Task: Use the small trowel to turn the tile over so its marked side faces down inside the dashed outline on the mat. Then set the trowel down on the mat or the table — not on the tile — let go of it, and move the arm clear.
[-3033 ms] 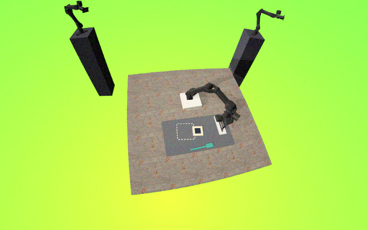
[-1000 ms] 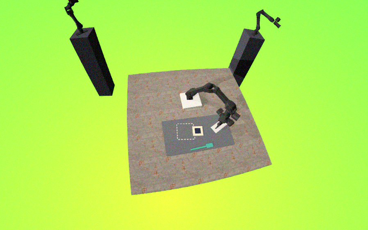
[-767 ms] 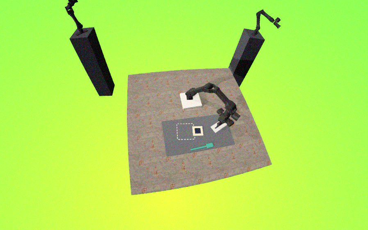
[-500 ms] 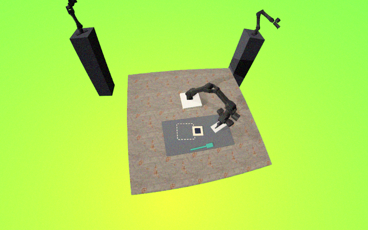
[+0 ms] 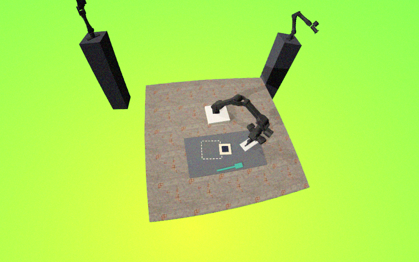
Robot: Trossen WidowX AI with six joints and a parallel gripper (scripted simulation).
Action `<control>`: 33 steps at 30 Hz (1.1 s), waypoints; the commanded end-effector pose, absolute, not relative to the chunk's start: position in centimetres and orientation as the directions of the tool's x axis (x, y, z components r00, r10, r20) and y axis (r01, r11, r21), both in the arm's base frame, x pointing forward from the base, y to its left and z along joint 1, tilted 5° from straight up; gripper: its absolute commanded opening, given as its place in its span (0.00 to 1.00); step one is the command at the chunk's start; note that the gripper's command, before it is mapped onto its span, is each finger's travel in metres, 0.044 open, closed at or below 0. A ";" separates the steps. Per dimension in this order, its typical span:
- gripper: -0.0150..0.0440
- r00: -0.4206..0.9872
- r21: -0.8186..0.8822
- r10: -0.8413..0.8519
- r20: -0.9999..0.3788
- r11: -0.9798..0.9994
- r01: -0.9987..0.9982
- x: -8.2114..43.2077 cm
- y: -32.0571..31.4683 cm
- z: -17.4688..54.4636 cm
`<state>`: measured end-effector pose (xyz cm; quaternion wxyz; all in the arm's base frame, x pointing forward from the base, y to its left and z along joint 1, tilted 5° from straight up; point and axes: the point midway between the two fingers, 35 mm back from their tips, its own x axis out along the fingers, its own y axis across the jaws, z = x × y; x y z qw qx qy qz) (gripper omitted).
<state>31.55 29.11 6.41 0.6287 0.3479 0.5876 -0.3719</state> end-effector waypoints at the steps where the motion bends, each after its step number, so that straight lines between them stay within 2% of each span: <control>1: 0.71 0.031 -0.001 -0.059 -0.998 0.477 0.879 31.5 29.1 6.6; 6: 0.71 0.031 0.000 -0.059 -0.998 0.459 0.888 31.1 29.1 10.9; 33: 0.71 0.031 -0.002 -0.059 -0.998 0.494 0.869 31.5 29.1 7.9</control>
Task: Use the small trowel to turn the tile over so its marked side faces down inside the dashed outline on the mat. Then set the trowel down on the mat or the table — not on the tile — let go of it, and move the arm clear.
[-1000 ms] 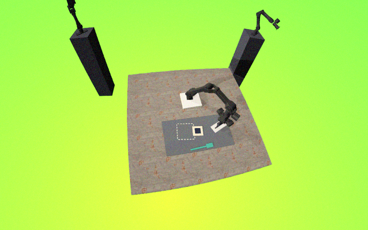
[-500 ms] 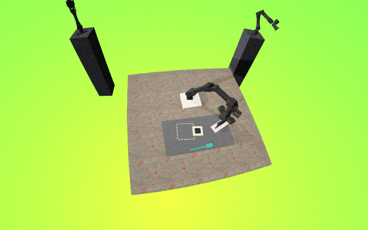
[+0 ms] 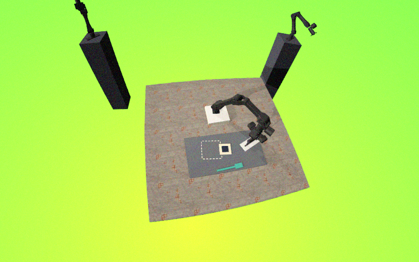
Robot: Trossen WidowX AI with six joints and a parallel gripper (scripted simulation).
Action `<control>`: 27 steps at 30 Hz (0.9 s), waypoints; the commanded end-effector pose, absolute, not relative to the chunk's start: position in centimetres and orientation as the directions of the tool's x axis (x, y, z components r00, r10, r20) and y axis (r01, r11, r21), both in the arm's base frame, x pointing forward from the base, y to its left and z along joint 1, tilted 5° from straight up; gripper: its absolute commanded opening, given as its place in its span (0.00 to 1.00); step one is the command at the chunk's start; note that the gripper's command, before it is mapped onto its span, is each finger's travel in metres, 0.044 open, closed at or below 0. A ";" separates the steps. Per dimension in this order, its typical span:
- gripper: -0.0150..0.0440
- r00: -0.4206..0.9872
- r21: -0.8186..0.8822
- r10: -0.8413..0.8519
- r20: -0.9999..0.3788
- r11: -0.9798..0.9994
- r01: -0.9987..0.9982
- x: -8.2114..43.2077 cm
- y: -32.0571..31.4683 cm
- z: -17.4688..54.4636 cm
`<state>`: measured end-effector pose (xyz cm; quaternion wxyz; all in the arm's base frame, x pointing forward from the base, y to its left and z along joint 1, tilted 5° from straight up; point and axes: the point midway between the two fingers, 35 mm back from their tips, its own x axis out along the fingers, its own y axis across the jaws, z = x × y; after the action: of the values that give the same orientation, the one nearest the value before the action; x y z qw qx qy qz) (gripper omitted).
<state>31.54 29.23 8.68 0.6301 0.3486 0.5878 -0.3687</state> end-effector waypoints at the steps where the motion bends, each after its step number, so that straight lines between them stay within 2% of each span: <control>1: 0.71 0.031 -0.002 -0.059 -0.998 0.496 0.868 31.5 29.1 7.7; 11: 0.71 0.031 -0.004 -0.059 -0.998 0.512 0.859 31.6 29.0 6.4; 16: 0.49 0.031 -0.004 -0.059 -0.998 0.512 0.859 31.6 29.0 6.4; 27: 0.47 0.031 -0.004 -0.059 -0.998 0.512 0.859 31.6 29.0 6.4</control>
<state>31.60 29.06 6.50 0.6343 0.3375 0.5938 -0.3622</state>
